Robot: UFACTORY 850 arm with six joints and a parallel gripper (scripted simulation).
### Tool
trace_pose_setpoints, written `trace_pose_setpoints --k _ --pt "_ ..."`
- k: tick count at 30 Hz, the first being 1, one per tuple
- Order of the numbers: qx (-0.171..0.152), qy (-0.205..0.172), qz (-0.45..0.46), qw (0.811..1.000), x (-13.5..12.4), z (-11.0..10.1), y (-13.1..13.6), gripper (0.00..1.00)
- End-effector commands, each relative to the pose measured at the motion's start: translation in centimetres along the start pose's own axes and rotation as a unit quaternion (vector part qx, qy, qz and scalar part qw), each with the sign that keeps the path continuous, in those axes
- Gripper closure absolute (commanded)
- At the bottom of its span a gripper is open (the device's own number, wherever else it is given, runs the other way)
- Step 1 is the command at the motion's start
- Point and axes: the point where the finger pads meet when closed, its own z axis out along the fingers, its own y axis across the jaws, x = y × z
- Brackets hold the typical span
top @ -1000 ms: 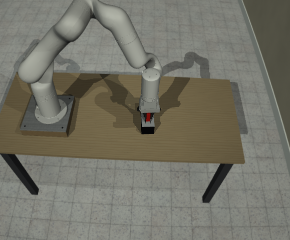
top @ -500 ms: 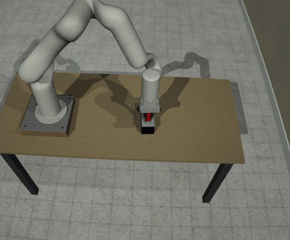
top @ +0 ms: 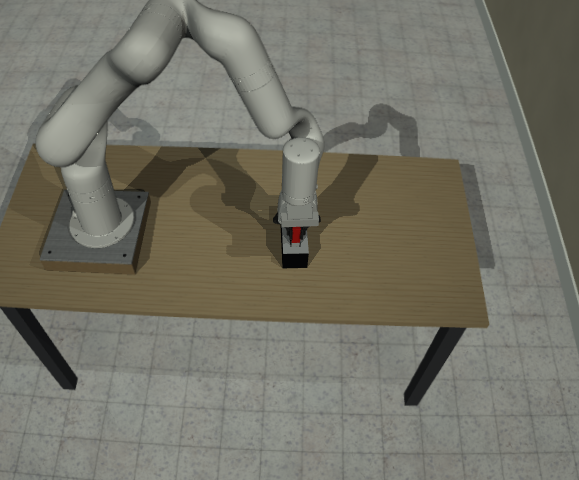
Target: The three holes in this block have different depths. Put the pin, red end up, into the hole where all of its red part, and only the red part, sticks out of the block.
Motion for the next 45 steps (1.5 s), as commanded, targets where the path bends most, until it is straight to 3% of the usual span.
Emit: trace_pose_setpoints --k 1,42,43,45 --pt "0.001 0.0 0.0 1.0 0.05 -0.01 -0.03 1.0" --pt "0.001 0.0 0.0 1.0 0.04 -0.02 -0.02 1.0" --pt "0.001 0.0 0.0 1.0 0.05 0.04 0.01 0.0" --pt "0.001 0.0 0.0 1.0 0.05 0.04 0.01 0.0"
